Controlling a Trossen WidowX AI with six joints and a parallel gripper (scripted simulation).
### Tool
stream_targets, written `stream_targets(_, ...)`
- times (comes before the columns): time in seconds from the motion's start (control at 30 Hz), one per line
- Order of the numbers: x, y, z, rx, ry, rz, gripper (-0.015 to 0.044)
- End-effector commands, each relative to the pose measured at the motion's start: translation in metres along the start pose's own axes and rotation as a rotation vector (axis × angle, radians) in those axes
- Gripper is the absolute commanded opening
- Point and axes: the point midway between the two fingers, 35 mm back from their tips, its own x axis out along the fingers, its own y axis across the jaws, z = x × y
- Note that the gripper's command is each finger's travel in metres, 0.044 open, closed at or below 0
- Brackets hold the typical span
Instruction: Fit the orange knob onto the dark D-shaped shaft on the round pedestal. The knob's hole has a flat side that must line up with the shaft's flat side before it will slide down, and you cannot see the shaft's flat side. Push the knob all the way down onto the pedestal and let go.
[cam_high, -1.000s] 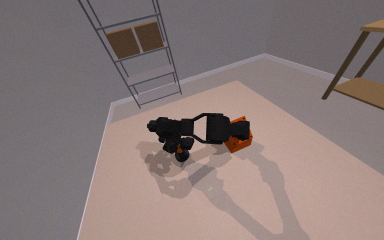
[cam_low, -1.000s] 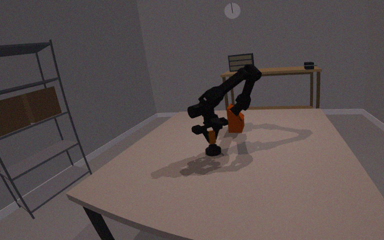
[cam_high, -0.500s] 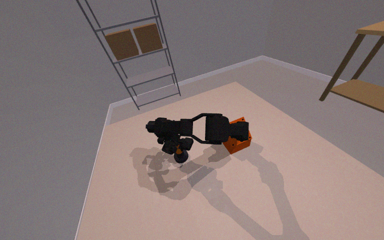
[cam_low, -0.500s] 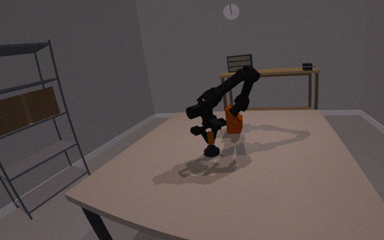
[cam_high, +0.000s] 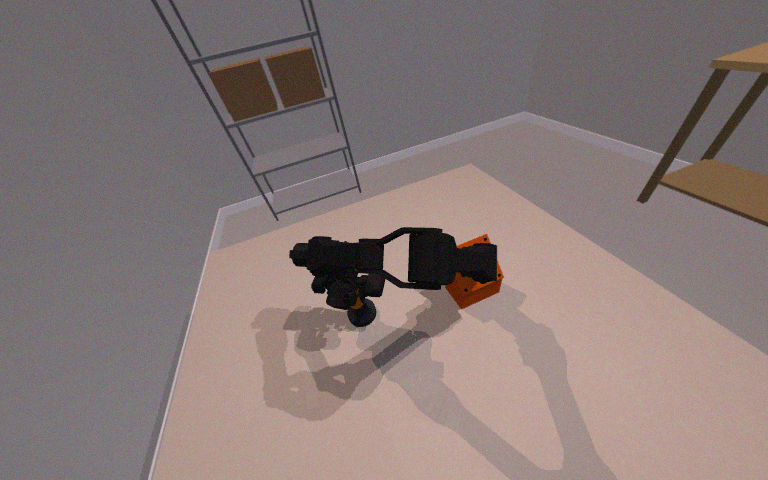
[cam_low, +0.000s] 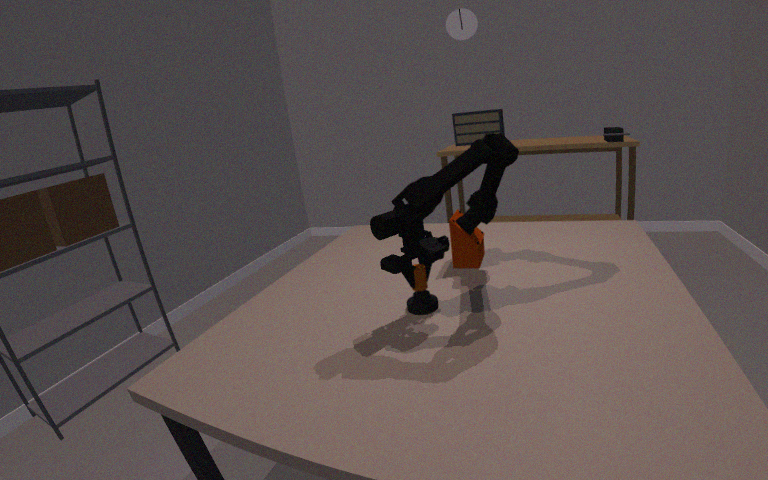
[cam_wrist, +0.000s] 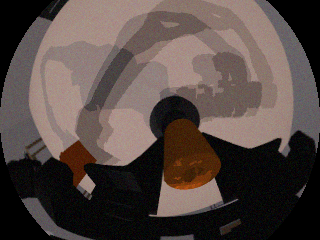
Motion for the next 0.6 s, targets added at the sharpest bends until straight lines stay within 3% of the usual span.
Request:
stream_targets(0.0, 0.0012, -0.0016, 0.0006, -0.013, -0.003, -0.006, 0.0)
stream_targets(0.57, -0.0023, 0.0001, -0.0002, -0.012, -0.003, -0.006, 0.0)
